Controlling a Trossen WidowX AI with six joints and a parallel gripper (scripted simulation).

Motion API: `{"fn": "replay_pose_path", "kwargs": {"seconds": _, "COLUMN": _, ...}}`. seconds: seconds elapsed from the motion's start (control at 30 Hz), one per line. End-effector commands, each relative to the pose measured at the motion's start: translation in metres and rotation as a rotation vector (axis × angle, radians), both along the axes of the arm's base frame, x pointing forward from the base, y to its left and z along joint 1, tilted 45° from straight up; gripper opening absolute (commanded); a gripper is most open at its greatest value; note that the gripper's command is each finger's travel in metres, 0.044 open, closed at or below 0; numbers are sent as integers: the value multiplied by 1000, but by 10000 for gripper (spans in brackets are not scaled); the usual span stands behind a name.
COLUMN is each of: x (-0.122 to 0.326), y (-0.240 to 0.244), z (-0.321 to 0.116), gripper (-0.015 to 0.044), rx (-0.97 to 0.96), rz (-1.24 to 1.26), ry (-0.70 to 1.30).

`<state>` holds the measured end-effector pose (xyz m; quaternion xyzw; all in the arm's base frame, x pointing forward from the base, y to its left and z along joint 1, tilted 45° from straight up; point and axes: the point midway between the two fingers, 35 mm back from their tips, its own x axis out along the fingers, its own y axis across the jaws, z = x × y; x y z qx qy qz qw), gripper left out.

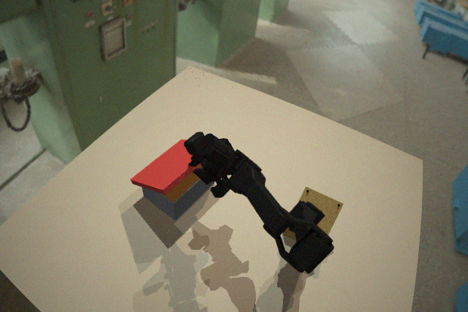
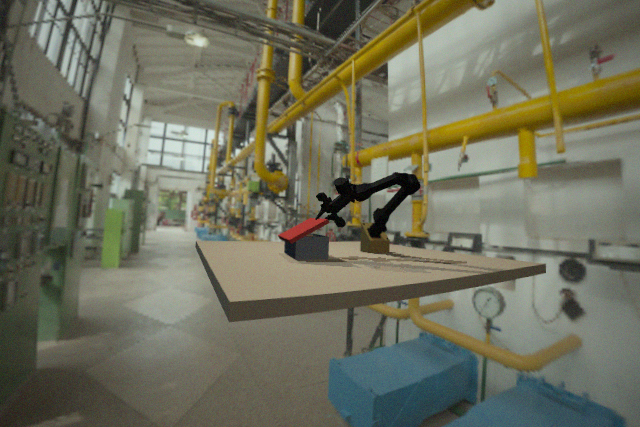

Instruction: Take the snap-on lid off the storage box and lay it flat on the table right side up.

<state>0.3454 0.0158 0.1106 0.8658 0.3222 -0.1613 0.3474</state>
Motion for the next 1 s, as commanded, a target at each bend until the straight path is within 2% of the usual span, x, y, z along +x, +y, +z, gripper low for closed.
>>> {"fn": "replay_pose_path", "kwargs": {"seconds": 0.0, "x": 4, "y": -4, "z": 4, "gripper": 0, "rx": -1, "rz": 0, "ry": -4}}
{"fn": "replay_pose_path", "kwargs": {"seconds": 0.97, "x": 27, "y": -31, "z": 30, "gripper": 0, "rx": -2, "rz": 0, "ry": -4}}
